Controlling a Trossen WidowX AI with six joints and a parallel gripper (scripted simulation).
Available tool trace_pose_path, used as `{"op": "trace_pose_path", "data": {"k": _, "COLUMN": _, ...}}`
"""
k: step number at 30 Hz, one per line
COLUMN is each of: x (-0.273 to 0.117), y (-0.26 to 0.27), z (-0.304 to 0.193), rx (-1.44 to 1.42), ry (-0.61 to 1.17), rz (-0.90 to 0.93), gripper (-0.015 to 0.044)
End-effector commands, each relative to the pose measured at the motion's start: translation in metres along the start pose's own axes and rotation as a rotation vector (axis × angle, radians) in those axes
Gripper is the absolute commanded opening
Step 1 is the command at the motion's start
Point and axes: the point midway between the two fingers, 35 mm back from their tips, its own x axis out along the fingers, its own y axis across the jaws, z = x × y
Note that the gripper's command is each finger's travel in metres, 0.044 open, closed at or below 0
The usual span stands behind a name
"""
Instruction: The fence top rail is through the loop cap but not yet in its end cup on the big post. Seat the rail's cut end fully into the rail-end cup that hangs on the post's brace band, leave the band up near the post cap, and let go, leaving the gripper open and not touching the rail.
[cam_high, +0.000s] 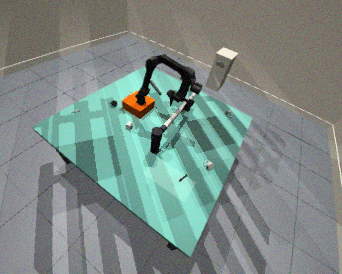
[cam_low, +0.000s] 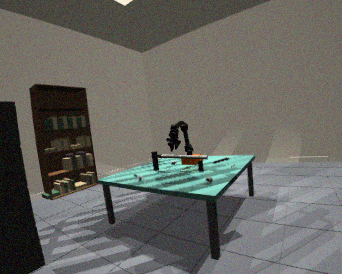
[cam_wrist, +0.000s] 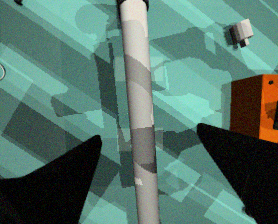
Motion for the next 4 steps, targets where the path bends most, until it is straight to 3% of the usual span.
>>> {"op": "trace_pose_path", "data": {"k": 1, "x": -0.0003, "y": -0.0001, "z": -0.0004, "rx": 0.004, "ry": 0.002, "rz": 0.0, "gripper": 0.044}}
{"op": "trace_pose_path", "data": {"k": 4, "x": -0.0003, "y": -0.0001, "z": -0.0004, "rx": 0.004, "ry": 0.002, "rz": 0.0, "gripper": 0.044}}
